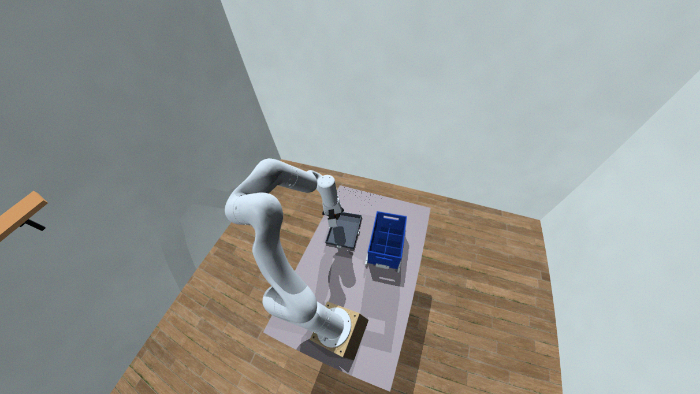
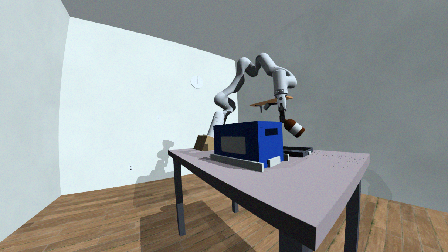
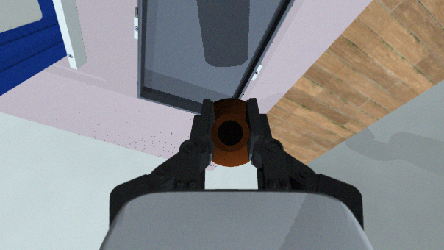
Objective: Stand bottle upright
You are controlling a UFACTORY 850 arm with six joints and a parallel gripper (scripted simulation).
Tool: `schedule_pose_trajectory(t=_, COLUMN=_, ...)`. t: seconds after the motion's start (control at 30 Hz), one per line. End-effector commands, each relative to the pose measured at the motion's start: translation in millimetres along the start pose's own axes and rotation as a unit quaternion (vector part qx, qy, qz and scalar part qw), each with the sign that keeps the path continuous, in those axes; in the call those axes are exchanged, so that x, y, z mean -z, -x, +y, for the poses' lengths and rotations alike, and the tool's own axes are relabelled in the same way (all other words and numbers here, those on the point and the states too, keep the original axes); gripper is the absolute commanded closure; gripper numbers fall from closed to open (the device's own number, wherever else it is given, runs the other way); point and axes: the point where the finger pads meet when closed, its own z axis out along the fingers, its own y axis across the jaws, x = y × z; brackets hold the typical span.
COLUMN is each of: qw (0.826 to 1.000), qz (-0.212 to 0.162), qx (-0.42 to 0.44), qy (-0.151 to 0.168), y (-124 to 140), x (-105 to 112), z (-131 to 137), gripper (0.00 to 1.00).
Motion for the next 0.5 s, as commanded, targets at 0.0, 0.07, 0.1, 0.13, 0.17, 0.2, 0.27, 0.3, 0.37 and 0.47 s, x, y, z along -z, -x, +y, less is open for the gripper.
schedule_pose_trajectory(t=0.0, qw=1.000, qz=-0.002, qx=0.022, qy=0.000, y=0.8, x=0.9, z=-0.2, gripper=1.00)
schedule_pose_trajectory(t=0.07, qw=1.000, qz=-0.002, qx=0.026, qy=0.000, y=0.8, x=0.9, z=-0.2, gripper=1.00)
schedule_pose_trajectory(t=0.1, qw=1.000, qz=-0.002, qx=0.026, qy=0.000, y=0.8, x=0.9, z=-0.2, gripper=1.00)
schedule_pose_trajectory(t=0.13, qw=1.000, qz=-0.002, qx=0.029, qy=0.000, y=0.8, x=0.9, z=-0.2, gripper=1.00)
schedule_pose_trajectory(t=0.17, qw=1.000, qz=-0.002, qx=0.031, qy=0.000, y=0.8, x=0.9, z=-0.2, gripper=1.00)
schedule_pose_trajectory(t=0.2, qw=0.999, qz=-0.002, qx=0.032, qy=0.000, y=0.8, x=0.9, z=-0.2, gripper=1.00)
schedule_pose_trajectory(t=0.27, qw=0.999, qz=-0.002, qx=0.033, qy=0.000, y=0.8, x=0.9, z=-0.2, gripper=1.00)
schedule_pose_trajectory(t=0.3, qw=0.999, qz=-0.002, qx=0.033, qy=0.000, y=0.8, x=0.9, z=-0.2, gripper=1.00)
schedule_pose_trajectory(t=0.37, qw=0.999, qz=-0.002, qx=0.033, qy=0.000, y=0.8, x=0.9, z=-0.2, gripper=1.00)
schedule_pose_trajectory(t=0.47, qw=0.999, qz=-0.002, qx=0.033, qy=0.000, y=0.8, x=0.9, z=-0.2, gripper=1.00)
